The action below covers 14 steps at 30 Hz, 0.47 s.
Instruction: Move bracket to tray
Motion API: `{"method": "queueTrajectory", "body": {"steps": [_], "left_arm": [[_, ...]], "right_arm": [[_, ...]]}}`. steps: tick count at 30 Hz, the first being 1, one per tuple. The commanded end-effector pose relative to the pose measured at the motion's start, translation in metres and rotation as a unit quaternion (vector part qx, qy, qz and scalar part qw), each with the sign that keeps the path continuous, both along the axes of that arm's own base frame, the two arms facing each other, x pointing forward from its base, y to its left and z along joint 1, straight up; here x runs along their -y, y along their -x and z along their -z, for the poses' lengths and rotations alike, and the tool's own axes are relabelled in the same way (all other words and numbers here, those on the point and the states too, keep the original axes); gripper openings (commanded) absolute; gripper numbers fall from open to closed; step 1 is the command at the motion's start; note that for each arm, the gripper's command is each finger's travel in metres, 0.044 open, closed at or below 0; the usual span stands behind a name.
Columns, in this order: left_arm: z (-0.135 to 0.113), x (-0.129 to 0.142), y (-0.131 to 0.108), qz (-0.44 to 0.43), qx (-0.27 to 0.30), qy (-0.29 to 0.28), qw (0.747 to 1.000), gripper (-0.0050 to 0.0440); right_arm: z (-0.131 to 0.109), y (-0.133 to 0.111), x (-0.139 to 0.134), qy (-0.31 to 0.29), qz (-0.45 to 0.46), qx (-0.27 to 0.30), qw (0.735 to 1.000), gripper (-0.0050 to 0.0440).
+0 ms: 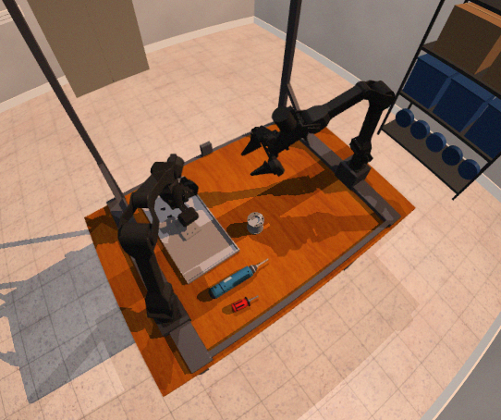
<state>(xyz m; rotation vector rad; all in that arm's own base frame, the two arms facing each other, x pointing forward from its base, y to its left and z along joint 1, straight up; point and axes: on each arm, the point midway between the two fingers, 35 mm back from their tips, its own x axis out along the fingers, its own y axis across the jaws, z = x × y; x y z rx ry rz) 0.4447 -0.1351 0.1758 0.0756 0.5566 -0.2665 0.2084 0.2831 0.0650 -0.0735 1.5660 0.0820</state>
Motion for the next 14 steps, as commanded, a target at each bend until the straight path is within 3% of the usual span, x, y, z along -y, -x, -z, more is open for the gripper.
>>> {"method": "queueTrajectory", "body": {"steps": [1, 4, 14], "left_arm": [[-0.0132, 0.0009, -0.0014, 0.002, 0.015, 0.004, 1.0, 0.044], [-0.0132, 0.0009, -0.0014, 0.002, 0.015, 0.004, 1.0, 0.044], [-0.0132, 0.0009, -0.0014, 0.002, 0.015, 0.004, 1.0, 0.044]], "right_arm": [[-0.0314, -0.0028, -0.0043, -0.017, 0.001, 0.013, 1.0, 0.044], [-0.0389, -0.0026, -0.0039, -0.017, 0.001, 0.013, 1.0, 0.044], [-0.0313, -0.0013, -0.0018, -0.008, 0.0, 0.006, 1.0, 0.044]]}}
